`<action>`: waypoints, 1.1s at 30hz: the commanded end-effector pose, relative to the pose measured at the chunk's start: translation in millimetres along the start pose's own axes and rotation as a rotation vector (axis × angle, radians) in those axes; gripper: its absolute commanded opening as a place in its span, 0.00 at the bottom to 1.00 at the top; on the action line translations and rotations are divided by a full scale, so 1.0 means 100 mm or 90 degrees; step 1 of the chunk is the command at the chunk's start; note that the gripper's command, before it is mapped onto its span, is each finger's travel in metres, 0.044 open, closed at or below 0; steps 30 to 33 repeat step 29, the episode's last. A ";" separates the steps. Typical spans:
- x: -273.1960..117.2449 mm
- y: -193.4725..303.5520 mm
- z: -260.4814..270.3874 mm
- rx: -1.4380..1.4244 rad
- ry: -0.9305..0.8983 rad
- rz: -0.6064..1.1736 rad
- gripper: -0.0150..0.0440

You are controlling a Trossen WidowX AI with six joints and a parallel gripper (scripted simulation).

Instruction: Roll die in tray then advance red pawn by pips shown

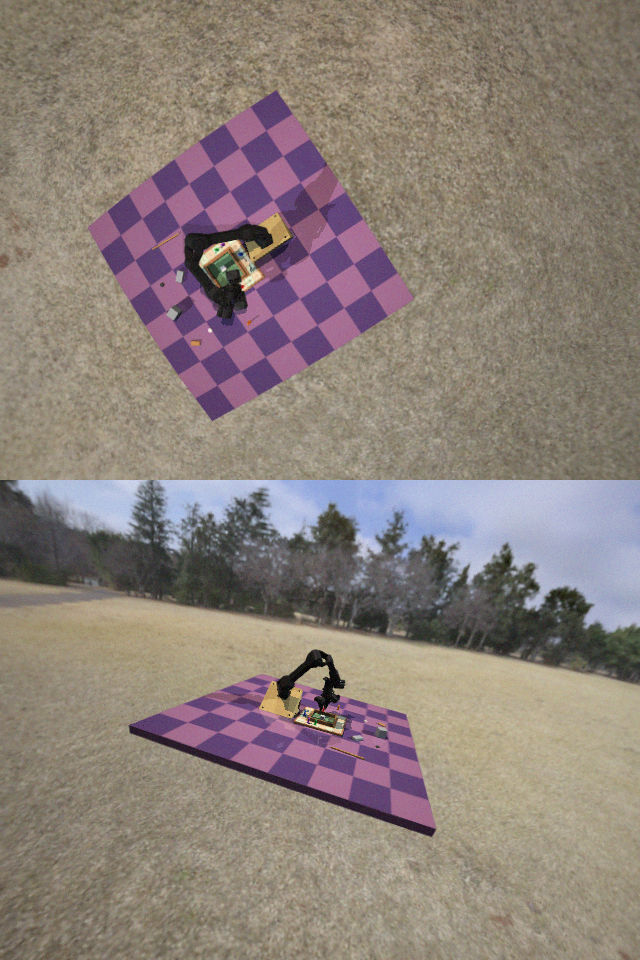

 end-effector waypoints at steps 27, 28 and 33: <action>-1.16 0.07 -1.14 -0.189 -0.006 -0.007 1.00; -1.16 0.07 -1.14 -0.189 -0.006 -0.007 1.00; -1.16 0.07 -1.14 -0.189 -0.006 -0.007 1.00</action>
Point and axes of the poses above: the point midway between the two fingers, 35 mm back from their tips, its own x axis out along the fingers, its own z axis across the jaws, y = z × x, the point moved 6 cm from there along -x, back along the fingers, and after that the axes turned 9 degrees about x, right-handed, at the moved point
